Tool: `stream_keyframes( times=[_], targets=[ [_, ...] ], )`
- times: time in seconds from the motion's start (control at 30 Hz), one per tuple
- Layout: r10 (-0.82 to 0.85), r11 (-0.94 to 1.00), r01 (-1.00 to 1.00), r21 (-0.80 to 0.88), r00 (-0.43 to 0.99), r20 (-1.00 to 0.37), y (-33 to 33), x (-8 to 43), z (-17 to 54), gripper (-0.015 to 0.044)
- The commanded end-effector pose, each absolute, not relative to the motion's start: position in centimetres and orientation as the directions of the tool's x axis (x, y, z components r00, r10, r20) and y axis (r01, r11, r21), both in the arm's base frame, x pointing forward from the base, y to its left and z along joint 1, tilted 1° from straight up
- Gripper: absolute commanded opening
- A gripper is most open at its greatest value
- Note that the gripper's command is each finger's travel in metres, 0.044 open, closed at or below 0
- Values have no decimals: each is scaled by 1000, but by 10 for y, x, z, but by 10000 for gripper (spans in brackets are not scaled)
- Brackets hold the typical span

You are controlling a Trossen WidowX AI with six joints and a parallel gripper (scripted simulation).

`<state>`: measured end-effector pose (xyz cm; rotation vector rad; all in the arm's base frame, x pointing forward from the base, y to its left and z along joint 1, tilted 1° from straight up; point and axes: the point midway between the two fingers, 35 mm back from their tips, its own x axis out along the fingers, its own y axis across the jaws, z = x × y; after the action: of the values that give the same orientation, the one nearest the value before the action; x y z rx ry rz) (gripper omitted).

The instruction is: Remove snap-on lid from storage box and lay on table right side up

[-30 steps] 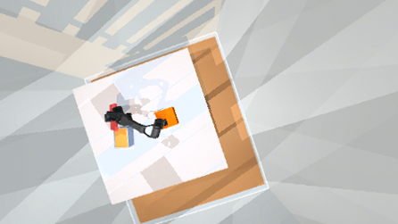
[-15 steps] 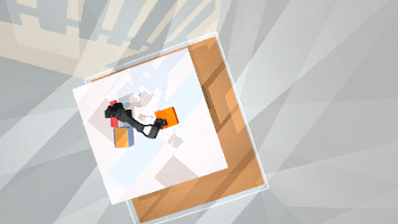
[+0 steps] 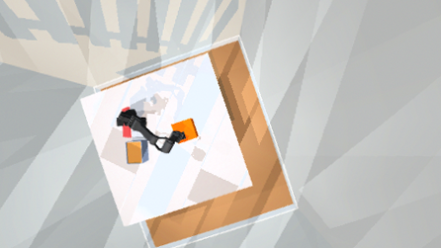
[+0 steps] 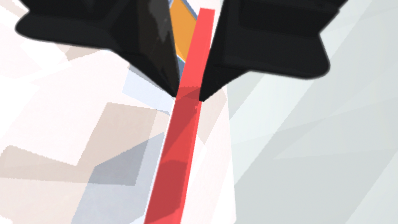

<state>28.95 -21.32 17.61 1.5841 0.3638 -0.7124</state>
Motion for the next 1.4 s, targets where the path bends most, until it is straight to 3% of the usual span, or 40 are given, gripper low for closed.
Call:
stream_keyframes(
  times=[0.0,0.77,1.37],
  targets=[
    [-172,-139,605,784,765,-621,-223,289,181,0],
    [-175,-136,606,783,764,-622,-266,273,181,0],
    [-175,-137,607,783,764,-622,-262,272,164,0]
  ],
)
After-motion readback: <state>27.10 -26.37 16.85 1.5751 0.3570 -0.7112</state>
